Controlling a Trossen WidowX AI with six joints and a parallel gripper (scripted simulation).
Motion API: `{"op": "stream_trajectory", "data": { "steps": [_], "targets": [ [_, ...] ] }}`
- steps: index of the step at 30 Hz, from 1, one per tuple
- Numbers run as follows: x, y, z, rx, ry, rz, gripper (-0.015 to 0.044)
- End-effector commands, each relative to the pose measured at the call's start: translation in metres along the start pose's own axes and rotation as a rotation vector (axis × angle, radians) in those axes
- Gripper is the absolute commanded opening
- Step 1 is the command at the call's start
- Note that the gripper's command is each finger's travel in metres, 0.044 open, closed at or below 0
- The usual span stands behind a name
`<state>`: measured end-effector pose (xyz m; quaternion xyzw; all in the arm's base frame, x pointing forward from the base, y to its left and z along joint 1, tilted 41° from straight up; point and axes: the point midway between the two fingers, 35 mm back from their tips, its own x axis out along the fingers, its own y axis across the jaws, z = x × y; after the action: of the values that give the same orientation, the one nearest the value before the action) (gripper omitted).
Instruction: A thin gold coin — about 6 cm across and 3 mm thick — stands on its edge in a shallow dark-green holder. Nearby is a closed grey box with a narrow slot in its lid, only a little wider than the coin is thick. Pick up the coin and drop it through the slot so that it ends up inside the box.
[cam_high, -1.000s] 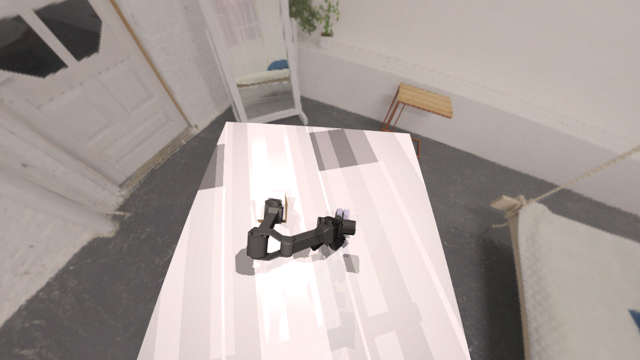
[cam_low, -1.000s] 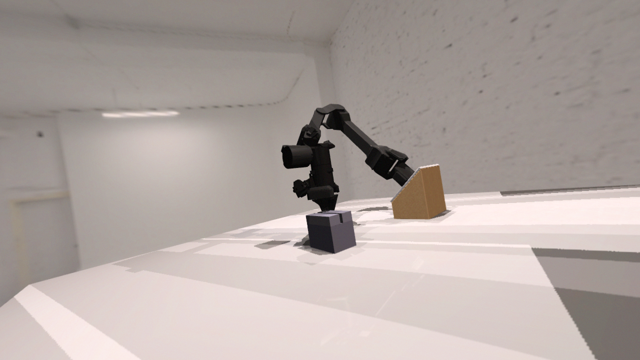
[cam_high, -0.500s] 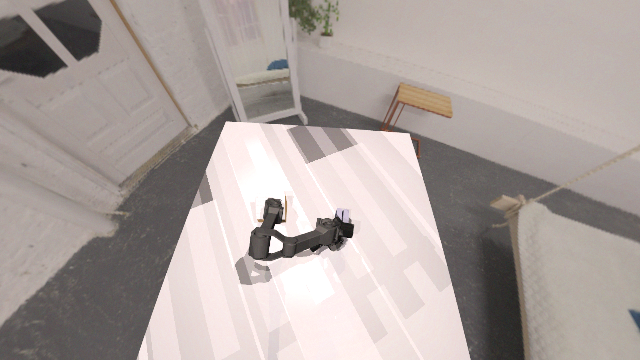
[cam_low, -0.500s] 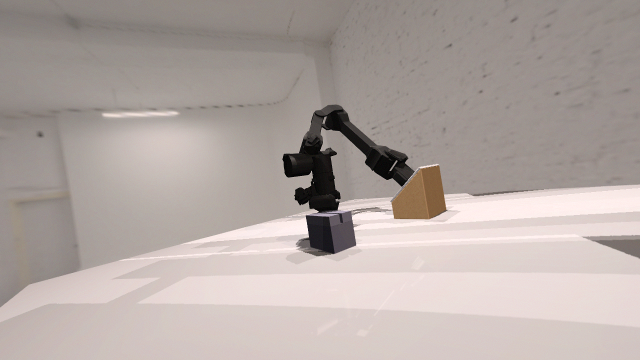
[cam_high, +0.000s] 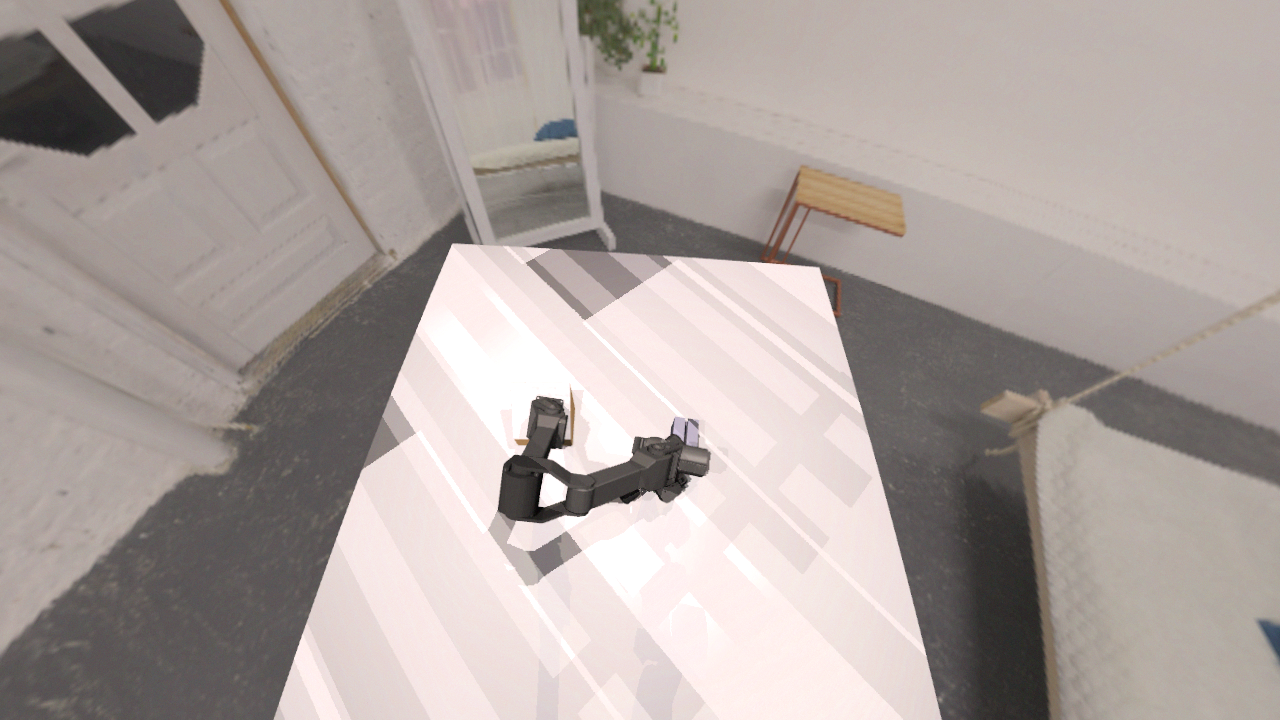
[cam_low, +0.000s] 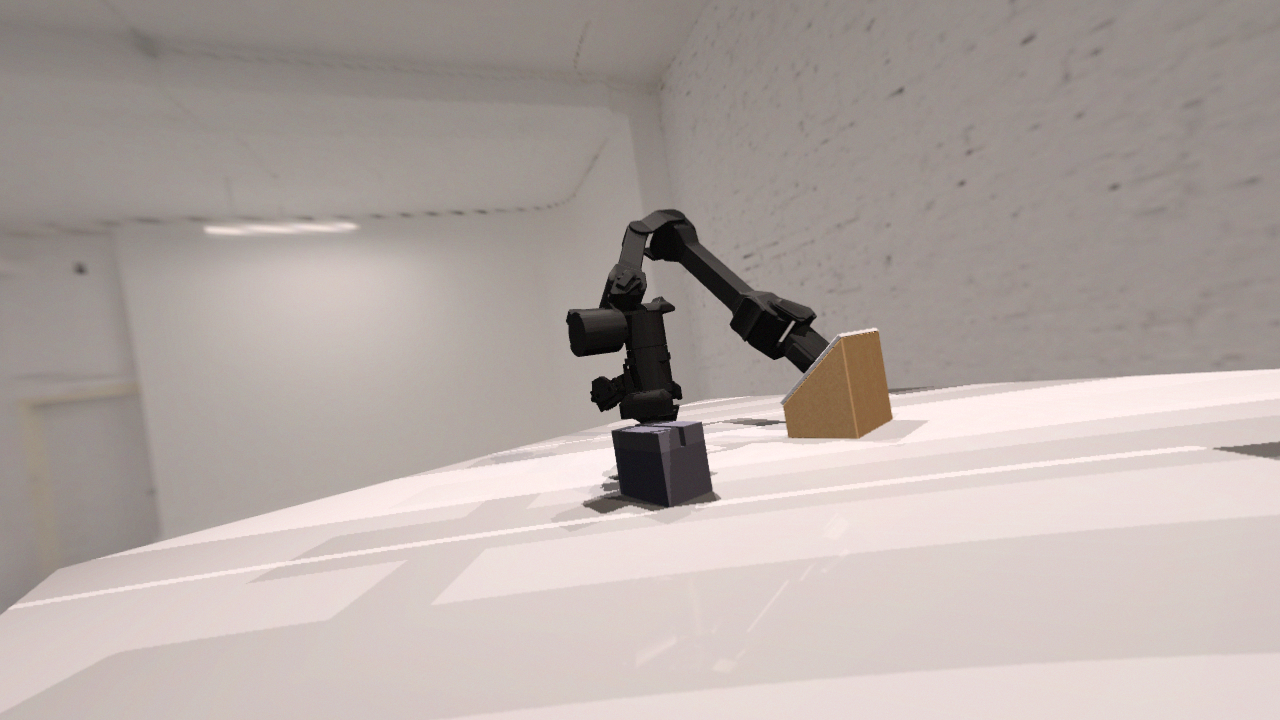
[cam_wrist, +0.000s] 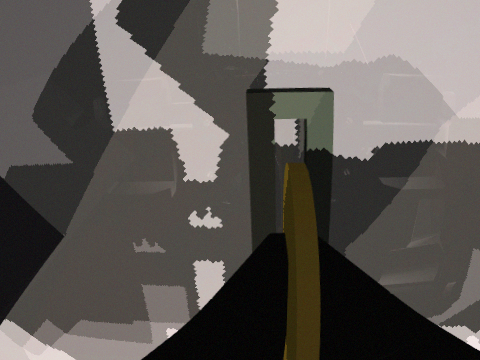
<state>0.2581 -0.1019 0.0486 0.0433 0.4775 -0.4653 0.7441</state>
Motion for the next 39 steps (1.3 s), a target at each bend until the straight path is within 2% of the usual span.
{"op": "stream_trajectory", "data": {
  "steps": [1, 39],
  "targets": [
    [-0.003, 0.001, -0.001, -0.005, 0.005, 0.002, 0.0000],
    [-0.094, 0.000, -0.001, -0.005, 0.008, 0.003, 0.0000]
  ]
}}
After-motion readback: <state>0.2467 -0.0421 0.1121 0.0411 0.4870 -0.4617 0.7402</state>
